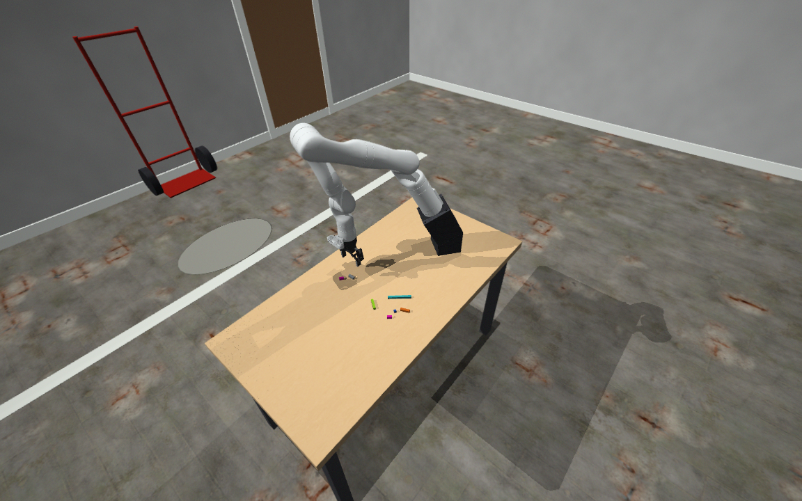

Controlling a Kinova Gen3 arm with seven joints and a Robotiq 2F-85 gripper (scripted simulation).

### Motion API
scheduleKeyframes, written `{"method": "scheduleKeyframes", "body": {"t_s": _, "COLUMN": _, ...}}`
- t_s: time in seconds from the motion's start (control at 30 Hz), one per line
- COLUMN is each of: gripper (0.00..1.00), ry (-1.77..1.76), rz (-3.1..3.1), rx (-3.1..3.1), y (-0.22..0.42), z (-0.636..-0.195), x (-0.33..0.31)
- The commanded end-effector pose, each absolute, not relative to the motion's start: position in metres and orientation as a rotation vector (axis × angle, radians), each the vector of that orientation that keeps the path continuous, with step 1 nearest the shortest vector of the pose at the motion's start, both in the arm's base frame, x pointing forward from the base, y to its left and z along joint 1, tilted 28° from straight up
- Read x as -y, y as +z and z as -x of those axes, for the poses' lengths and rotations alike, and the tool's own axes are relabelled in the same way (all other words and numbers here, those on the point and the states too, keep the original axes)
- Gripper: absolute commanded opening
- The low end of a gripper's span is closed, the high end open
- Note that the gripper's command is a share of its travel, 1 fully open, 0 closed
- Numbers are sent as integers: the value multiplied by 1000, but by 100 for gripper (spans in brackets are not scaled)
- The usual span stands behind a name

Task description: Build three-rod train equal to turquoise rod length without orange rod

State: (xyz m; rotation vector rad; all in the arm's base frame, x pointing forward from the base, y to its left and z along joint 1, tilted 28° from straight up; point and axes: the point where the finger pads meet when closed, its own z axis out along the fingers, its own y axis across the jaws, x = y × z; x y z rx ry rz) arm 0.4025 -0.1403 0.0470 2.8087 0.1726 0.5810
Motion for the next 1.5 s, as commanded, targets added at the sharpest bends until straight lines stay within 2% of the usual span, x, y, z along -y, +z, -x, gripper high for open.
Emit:
{"method": "scheduleKeyframes", "body": {"t_s": 0.0, "gripper": 100, "ry": 582, "rz": -2808, "rx": -173, "y": 47, "z": -403, "x": 140}}
{"method": "scheduleKeyframes", "body": {"t_s": 1.0, "gripper": 100, "ry": 571, "rz": -2802, "rx": -223, "y": 46, "z": -404, "x": 135}}
{"method": "scheduleKeyframes", "body": {"t_s": 1.47, "gripper": 100, "ry": 455, "rz": -2689, "rx": -721, "y": 28, "z": -418, "x": 82}}
